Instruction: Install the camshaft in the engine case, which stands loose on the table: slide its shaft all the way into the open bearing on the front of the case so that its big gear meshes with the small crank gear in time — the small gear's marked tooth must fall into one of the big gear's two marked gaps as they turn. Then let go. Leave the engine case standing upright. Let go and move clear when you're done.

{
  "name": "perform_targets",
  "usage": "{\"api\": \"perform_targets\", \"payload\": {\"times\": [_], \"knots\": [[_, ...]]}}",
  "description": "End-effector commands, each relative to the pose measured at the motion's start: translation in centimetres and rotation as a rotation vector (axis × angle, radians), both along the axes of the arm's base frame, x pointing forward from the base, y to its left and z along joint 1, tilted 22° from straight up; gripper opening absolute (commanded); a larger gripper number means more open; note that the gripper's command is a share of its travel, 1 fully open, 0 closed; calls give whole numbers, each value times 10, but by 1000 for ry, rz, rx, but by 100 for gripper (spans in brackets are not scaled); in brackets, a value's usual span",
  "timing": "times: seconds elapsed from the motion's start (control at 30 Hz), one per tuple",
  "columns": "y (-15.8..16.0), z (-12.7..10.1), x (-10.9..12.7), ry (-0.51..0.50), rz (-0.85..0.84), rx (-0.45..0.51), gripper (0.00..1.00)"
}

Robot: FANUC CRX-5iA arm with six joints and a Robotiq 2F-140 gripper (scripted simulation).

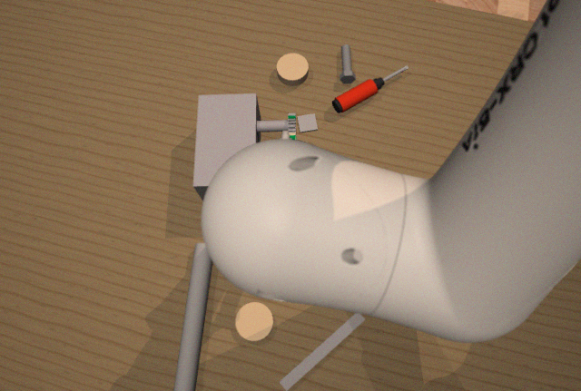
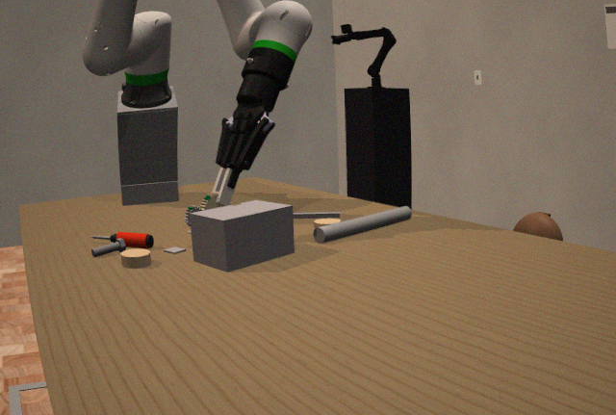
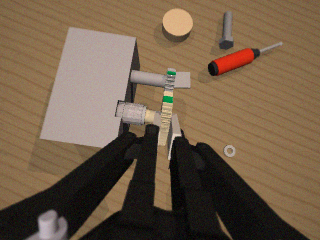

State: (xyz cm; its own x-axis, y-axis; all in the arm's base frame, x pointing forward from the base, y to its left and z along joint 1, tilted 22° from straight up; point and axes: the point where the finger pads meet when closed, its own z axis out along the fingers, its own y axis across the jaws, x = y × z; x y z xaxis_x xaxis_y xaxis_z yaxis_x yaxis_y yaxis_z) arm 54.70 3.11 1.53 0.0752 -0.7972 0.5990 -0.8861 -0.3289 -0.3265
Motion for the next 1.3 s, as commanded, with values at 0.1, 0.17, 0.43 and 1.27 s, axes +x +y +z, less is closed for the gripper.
{"api": "perform_targets", "payload": {"times": [0.1,0.17,0.43,1.27], "knots": [[0,1,1,-1,0,0,14],[0,1,1,-1,0,0,14],[0,1,1,-1,0,0,14],[0,1,1,-1,0,0,27]]}}
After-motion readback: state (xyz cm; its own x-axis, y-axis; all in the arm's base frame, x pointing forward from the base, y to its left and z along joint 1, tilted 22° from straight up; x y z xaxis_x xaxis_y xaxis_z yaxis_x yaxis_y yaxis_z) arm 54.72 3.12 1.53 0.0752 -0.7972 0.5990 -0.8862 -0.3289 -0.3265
